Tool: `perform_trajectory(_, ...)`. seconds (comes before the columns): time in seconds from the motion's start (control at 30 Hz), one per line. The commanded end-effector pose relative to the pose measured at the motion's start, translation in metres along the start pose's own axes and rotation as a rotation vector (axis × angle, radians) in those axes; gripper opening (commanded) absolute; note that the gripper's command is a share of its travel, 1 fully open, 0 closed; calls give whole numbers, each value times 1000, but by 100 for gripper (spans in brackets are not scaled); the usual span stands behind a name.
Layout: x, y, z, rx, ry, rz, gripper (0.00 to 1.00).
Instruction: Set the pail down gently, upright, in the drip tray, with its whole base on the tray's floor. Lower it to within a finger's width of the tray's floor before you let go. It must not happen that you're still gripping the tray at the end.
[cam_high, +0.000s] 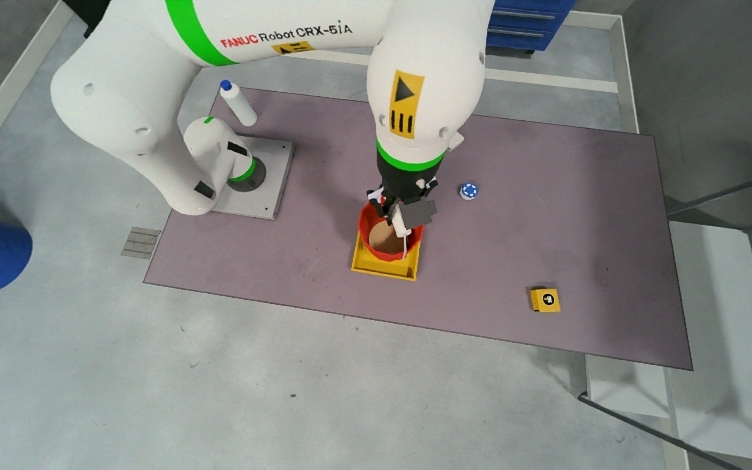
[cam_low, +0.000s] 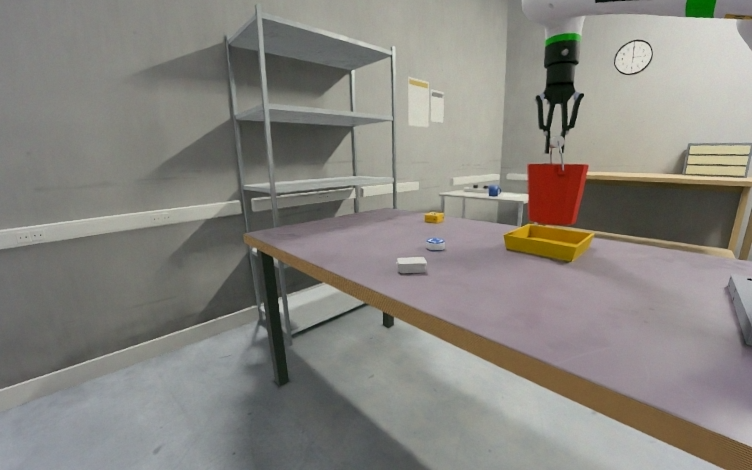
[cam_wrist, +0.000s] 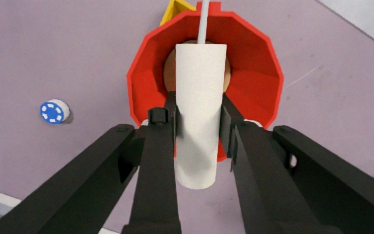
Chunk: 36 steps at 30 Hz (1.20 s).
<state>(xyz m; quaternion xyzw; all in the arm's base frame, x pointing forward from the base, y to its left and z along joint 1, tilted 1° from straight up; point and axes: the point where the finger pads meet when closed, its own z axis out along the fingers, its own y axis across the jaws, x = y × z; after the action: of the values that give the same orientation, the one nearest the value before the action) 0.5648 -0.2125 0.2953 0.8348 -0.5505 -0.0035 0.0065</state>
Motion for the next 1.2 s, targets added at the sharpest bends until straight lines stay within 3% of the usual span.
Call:
perform_trajectory(0.0, 0, 0, -1, 1, 2, 0, 10)
perform_trajectory(1.17, 0, 0, 7, 1, 2, 0, 10)
